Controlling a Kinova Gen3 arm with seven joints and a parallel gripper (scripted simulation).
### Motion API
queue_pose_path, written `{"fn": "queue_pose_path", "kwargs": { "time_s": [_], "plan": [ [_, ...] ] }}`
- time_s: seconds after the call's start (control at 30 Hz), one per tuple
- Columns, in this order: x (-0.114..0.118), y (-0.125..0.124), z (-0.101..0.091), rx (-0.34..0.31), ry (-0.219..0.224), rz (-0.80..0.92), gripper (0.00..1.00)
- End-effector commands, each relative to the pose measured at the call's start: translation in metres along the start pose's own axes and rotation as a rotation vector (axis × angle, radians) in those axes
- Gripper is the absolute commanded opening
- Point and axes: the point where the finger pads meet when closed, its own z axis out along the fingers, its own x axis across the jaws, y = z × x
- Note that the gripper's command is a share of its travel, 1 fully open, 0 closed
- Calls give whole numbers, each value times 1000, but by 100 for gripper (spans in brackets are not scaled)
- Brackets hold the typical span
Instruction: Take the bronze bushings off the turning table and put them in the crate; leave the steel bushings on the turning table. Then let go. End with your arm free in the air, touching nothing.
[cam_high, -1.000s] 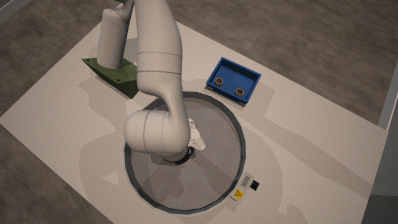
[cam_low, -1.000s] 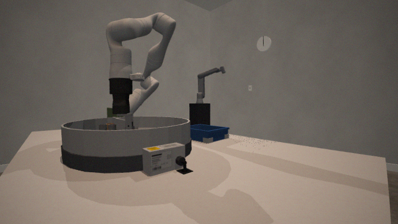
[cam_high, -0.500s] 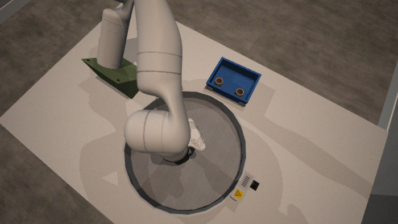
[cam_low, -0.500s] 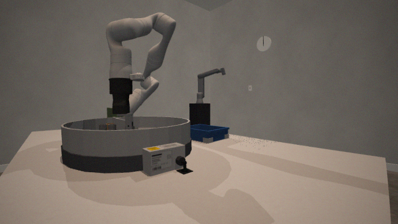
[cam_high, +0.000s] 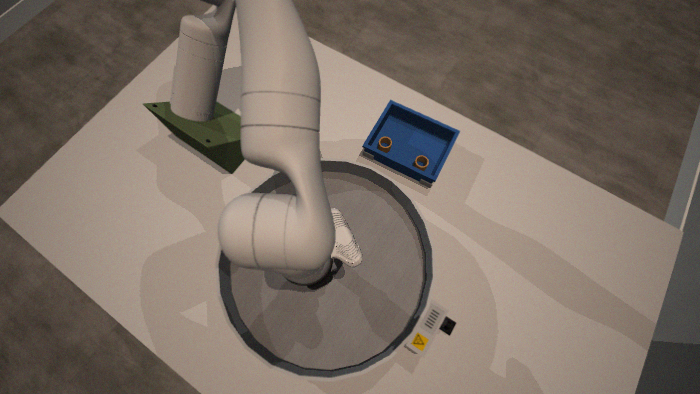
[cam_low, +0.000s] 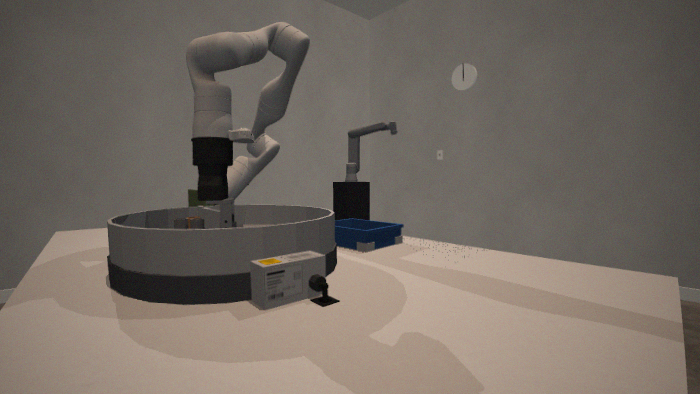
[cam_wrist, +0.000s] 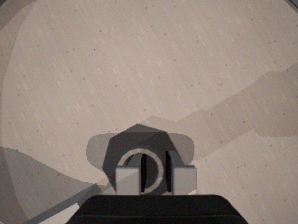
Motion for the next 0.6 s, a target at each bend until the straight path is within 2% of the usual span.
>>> {"fn": "queue_pose_path", "kwargs": {
  "time_s": [0.0,0.57],
  "plan": [
    [1,0,-1,0,2,0,42],
    [1,0,1,0,2,0,42]
  ]
}}
